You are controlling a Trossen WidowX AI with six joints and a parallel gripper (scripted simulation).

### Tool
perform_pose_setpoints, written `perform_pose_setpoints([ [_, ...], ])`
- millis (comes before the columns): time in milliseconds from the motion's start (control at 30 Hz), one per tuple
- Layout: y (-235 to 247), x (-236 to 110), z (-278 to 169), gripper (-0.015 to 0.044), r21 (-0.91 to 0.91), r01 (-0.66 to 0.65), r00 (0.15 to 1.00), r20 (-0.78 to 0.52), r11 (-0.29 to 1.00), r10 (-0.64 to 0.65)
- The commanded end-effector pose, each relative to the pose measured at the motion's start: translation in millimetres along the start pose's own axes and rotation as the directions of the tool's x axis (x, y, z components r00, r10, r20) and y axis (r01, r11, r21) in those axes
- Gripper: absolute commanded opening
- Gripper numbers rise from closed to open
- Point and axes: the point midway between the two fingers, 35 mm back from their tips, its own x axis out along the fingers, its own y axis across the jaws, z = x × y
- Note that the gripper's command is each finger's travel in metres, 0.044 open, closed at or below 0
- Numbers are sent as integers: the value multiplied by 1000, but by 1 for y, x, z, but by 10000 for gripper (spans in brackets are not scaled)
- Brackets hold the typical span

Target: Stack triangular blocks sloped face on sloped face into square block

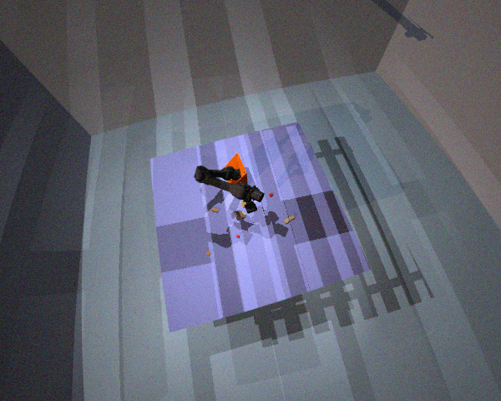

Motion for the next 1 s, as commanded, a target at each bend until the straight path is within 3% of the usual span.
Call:
perform_pose_setpoints([
  [0, -1, 17, -9, 0, -1, -1, 1000, -4, 1000, 1],
  [333, 3, 59, -29, 0, 0, -2, 1000, -12, 1000, 2],
  [967, -1, 89, -41, 0, 1, -2, 1000, -15, 1000, 2],
])
